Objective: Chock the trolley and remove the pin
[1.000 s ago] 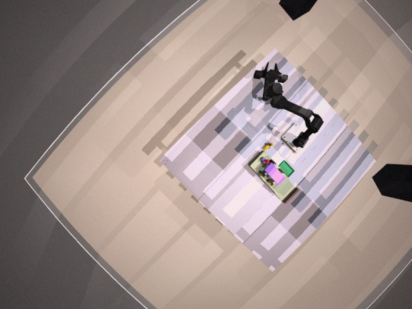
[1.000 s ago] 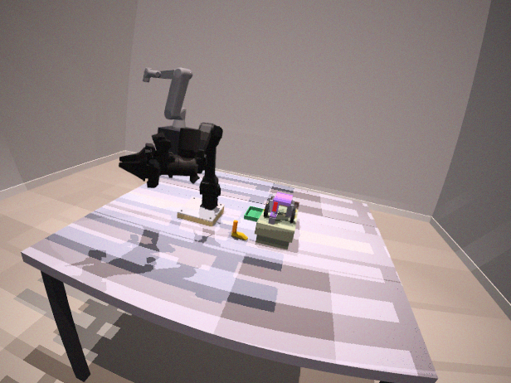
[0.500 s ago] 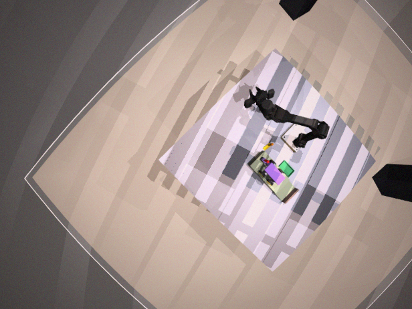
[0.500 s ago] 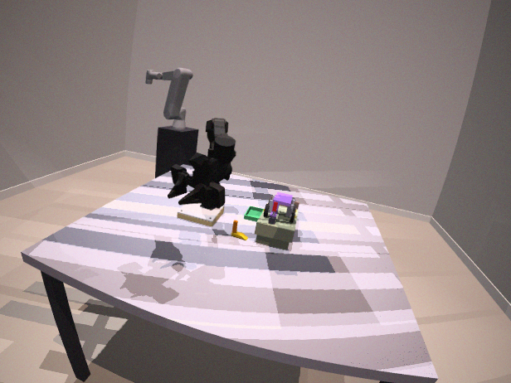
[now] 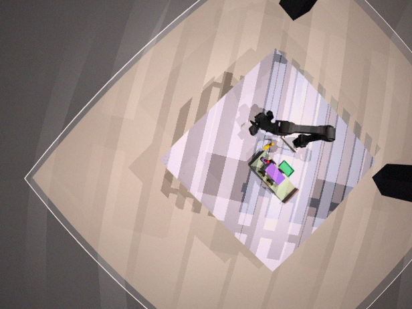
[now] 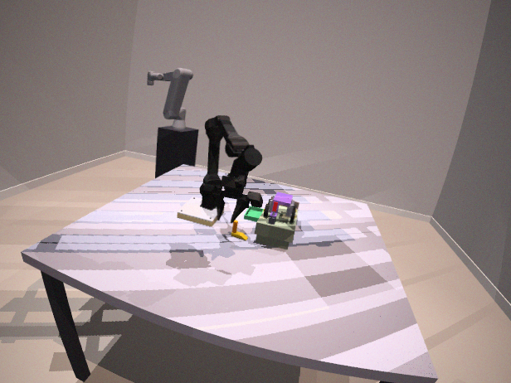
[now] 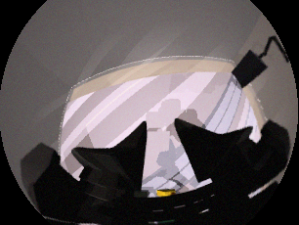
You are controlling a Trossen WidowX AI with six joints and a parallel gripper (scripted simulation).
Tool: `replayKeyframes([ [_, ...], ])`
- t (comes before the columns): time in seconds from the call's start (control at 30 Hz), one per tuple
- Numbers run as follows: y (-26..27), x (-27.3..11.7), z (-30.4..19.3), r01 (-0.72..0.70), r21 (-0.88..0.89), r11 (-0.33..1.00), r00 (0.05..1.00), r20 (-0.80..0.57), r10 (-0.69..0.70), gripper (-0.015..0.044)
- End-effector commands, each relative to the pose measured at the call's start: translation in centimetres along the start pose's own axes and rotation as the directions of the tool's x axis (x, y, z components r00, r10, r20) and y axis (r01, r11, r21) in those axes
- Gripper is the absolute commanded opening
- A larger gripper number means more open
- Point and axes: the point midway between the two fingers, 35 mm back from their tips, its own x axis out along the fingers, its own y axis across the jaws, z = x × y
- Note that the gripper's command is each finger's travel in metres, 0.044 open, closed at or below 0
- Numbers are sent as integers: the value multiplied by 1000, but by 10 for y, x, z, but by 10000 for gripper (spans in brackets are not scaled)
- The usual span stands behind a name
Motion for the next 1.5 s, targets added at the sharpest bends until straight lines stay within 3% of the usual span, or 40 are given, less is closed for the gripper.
replayKeyframes([
  [0.0, 3, -30, -73, -34, 11, 999, 965, -258, 36, 190],
  [0.4, -35, -112, -187, 87, -14, 996, 741, -667, -74, 190],
  [0.77, -36, -113, -190, 93, -16, 996, 734, -675, -79, 190],
  [1.47, -40, -79, -221, 93, -16, 996, 734, -674, -79, 190],
])
